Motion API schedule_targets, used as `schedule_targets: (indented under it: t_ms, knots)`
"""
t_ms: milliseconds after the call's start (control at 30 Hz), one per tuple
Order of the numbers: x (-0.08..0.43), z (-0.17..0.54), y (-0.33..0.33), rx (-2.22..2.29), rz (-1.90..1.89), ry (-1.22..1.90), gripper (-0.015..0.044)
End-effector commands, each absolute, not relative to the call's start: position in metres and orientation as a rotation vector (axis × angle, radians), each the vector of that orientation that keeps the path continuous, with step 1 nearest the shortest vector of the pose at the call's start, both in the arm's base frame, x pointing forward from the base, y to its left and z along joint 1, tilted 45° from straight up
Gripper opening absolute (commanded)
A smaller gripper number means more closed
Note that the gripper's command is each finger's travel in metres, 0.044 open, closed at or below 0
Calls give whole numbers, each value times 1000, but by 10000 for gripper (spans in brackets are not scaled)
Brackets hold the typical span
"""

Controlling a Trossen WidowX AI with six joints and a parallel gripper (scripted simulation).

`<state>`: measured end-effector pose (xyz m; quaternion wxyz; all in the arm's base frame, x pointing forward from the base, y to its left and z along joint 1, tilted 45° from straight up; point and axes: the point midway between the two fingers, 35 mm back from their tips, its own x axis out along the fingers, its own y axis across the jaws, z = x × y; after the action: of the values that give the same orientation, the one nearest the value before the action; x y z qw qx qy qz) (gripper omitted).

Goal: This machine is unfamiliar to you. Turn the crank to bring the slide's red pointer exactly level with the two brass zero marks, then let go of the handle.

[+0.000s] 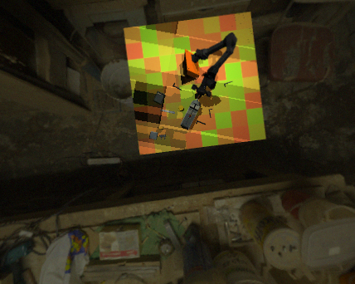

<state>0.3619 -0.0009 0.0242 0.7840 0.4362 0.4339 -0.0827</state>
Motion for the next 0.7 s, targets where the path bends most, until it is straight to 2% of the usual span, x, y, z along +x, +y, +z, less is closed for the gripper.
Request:
schedule_targets:
  t_ms: [0, 267, 667]
  knots:
    - [362, 24, -1, 941, -178, 936, 0]
    - [362, 24, -1, 941, -178, 936, 0]
    - [362, 24, -1, 941, -178, 936, 315]
